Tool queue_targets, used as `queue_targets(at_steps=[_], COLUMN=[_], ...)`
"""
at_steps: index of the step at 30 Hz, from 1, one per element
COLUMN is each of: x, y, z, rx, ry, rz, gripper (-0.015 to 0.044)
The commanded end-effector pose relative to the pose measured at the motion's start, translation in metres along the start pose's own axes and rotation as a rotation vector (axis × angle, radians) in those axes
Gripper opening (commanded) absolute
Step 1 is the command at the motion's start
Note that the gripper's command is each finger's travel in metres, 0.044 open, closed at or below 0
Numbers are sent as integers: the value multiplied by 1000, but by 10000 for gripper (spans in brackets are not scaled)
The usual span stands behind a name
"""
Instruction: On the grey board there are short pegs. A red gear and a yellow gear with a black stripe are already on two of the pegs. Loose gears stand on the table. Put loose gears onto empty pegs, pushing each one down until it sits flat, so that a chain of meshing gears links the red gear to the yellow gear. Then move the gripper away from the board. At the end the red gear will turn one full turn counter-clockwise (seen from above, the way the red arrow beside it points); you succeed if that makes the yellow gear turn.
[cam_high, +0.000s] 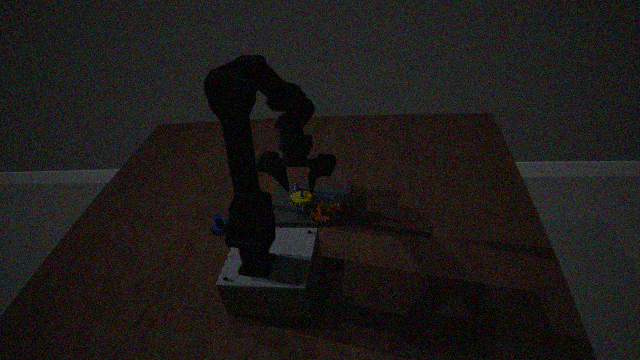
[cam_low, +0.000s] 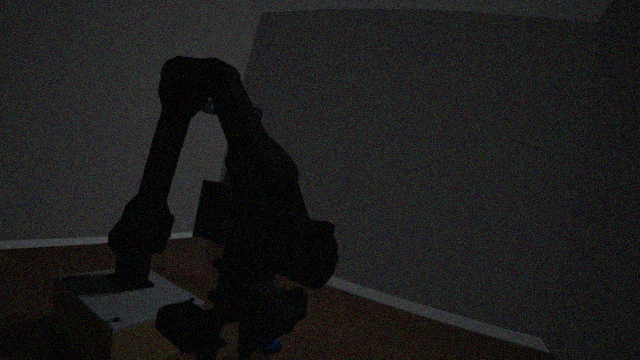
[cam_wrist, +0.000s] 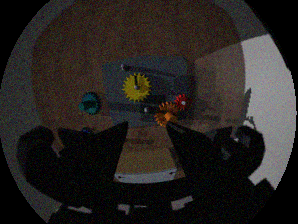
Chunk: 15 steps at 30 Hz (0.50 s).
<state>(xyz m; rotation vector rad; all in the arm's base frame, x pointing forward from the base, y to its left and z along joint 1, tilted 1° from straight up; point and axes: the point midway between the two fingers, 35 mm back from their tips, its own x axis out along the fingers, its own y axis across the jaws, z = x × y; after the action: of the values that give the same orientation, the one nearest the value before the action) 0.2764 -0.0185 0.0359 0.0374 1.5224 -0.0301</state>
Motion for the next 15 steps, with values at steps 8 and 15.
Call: queue_targets(at_steps=[8,15], x=[-3,-4], y=[135,194], z=[-34,-72], rx=[178,298], ry=[7,9], rz=[21,25], gripper=[440,440])
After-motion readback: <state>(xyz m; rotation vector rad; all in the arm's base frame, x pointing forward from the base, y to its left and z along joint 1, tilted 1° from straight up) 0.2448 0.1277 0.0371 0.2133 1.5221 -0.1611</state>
